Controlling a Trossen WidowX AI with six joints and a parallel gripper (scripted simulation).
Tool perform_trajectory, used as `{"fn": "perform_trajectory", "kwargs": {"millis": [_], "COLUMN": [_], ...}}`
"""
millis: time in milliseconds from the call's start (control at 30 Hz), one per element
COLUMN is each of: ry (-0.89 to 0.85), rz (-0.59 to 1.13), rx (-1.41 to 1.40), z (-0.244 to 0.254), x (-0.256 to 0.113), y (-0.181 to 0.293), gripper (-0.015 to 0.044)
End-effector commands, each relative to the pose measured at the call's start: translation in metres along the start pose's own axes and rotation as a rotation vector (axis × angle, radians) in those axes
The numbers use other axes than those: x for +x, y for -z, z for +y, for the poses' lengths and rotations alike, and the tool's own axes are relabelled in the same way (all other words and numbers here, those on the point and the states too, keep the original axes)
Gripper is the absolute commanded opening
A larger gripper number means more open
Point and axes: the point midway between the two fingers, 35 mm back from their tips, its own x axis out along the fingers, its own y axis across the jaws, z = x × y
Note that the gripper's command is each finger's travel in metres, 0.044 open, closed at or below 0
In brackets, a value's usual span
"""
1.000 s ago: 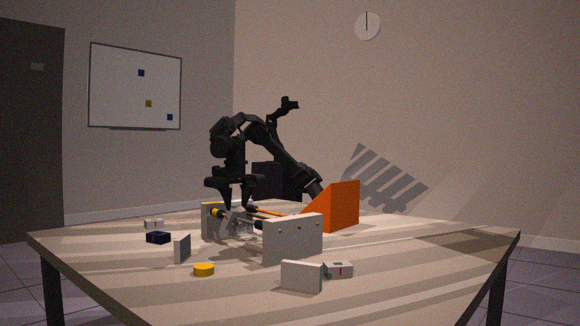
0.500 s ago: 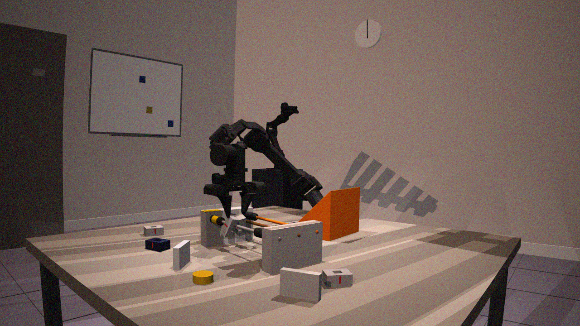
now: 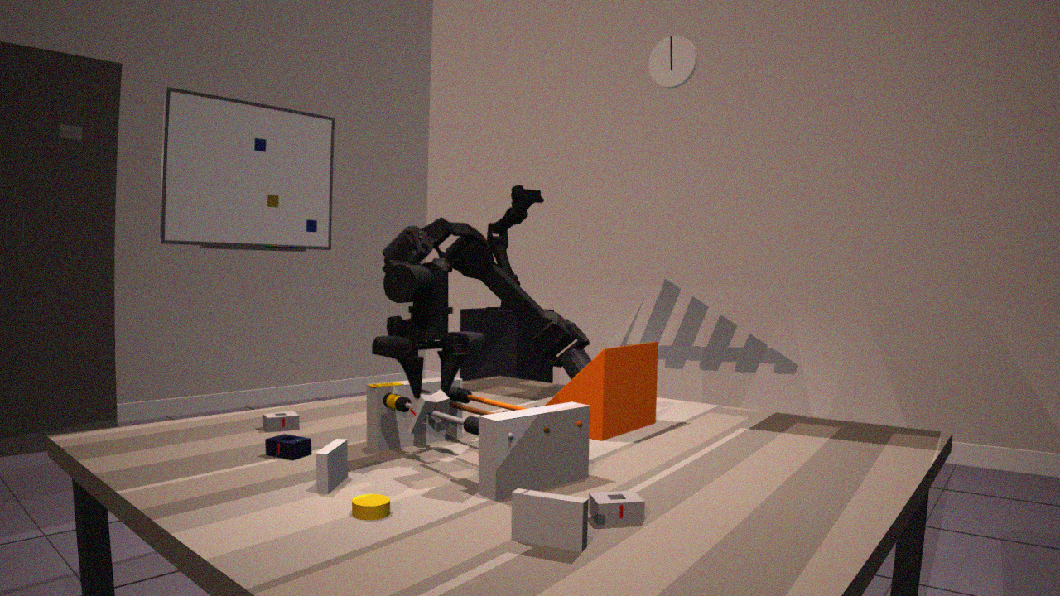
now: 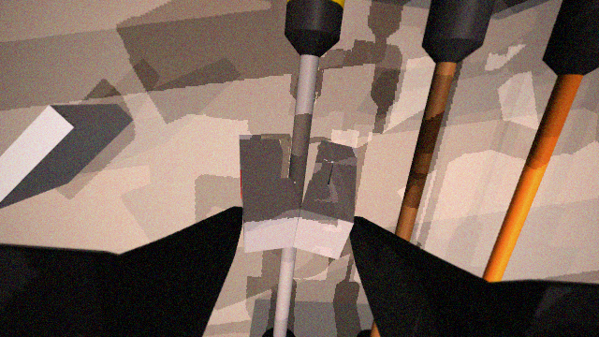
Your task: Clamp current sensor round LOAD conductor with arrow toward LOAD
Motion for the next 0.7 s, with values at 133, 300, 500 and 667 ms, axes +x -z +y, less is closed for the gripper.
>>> {"fn": "perform_trajectory", "kwargs": {"millis": [133, 300, 500, 667], "ry": [0.001, 0.001, -0.015, -0.042], "rz": [-0.001, -0.001, 0.000, -0.001], "rx": [-0.002, -0.002, -0.002, -0.003], "z": [0.000, 0.000, 0.000, 0.000], "x": [-0.001, -0.001, 0.012, 0.032], "y": [0.000, 0.000, 0.000, -0.003], "gripper": [0.0420, 0.0440, 0.0440, 0.0440]}}
